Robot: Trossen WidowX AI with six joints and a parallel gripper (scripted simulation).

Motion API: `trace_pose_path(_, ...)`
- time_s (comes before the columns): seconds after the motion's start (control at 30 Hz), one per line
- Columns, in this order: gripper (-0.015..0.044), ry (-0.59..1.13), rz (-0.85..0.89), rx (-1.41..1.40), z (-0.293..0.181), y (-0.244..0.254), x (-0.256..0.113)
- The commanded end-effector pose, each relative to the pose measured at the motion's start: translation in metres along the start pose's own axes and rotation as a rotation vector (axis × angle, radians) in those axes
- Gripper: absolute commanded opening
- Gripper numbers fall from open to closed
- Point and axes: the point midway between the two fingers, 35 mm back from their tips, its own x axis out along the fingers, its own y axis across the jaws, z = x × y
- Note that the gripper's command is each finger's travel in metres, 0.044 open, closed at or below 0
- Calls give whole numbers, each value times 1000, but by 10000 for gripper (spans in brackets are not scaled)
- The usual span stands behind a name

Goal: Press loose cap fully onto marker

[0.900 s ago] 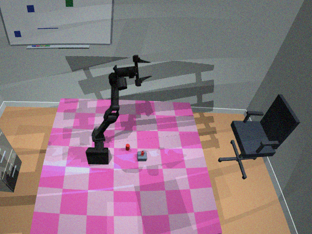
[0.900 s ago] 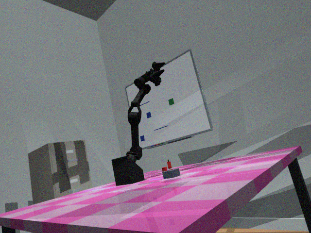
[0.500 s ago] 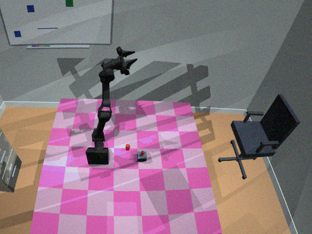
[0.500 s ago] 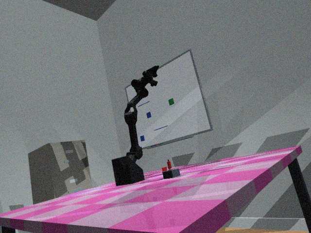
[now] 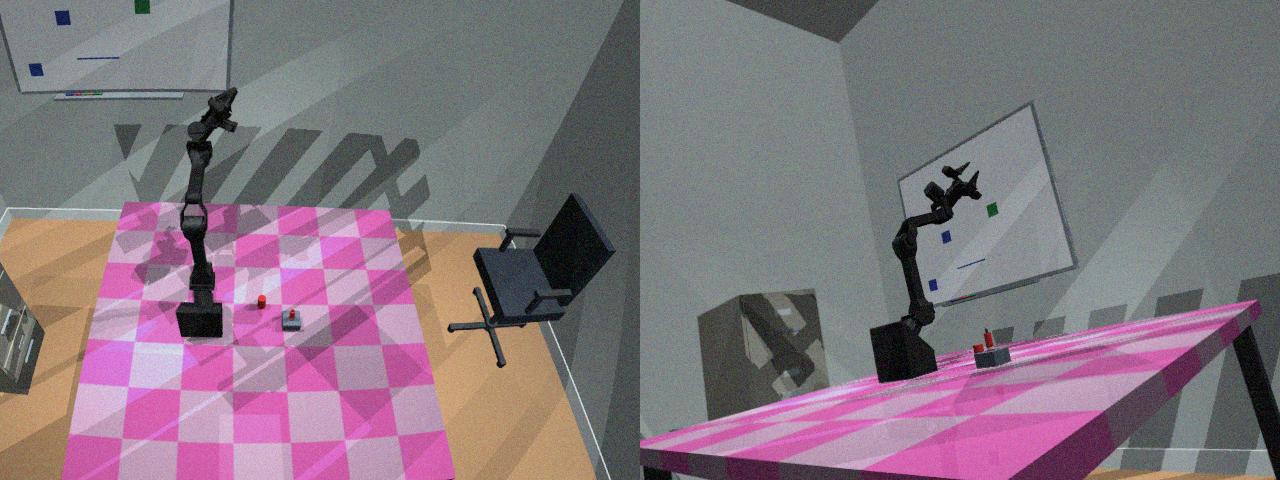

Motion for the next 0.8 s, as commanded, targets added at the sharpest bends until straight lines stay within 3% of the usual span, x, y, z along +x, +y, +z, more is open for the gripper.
trace_pose_path(0.0,254,76,-101,-240,-10,-61,-9)
trace_pose_path(0.4,254,208,-362,-876,36,-203,-37)
trace_pose_path(0.77,254,243,-826,-1430,189,-301,-78)
